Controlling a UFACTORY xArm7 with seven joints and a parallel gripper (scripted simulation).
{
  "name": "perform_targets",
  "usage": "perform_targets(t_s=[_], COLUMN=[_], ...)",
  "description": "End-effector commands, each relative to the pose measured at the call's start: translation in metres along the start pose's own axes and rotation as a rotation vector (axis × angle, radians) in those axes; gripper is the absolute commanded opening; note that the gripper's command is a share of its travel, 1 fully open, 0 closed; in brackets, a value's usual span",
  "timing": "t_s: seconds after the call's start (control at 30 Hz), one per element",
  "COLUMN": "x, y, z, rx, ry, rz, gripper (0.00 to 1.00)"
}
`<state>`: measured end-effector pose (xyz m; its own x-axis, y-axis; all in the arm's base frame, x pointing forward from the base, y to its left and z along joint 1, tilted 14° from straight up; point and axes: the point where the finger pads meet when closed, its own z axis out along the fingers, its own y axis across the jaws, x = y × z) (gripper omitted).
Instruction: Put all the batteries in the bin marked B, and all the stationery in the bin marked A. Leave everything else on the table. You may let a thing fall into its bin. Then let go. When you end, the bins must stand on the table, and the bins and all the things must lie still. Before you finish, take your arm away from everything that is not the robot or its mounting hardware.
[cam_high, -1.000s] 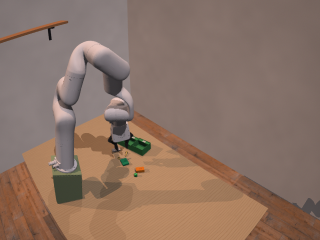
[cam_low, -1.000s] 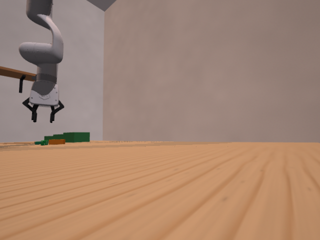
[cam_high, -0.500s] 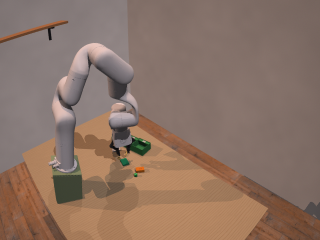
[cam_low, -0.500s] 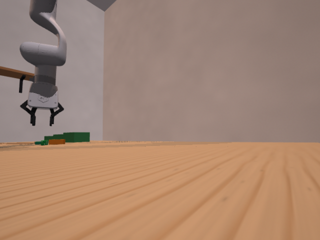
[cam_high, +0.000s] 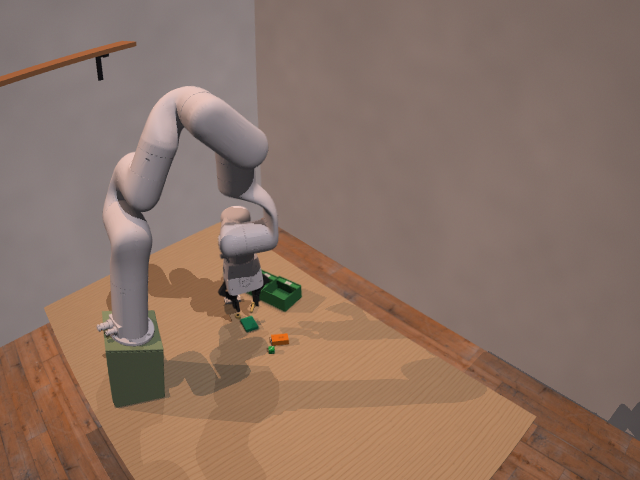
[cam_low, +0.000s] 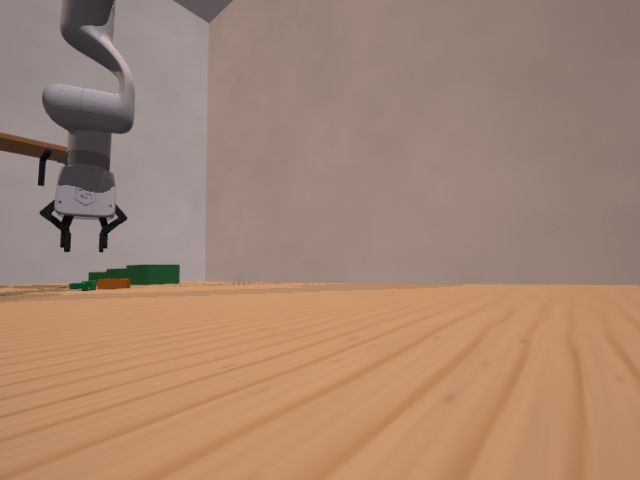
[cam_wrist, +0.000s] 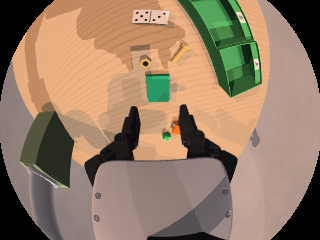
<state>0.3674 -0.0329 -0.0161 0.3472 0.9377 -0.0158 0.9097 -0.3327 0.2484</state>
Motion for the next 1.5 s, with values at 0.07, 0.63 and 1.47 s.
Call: perform_targets(t_s=[0.07,0.63,1.47], x=[0.001,0.001,0.001], y=[0.001,0.001,0.001], z=[-0.001,0.011,0.067], rx=[-0.003,-0.003,-0.002], ry=[0.001,0.001,0.001], rz=[0.0,0.0,0.0], gripper=[0.56,0.56,0.56])
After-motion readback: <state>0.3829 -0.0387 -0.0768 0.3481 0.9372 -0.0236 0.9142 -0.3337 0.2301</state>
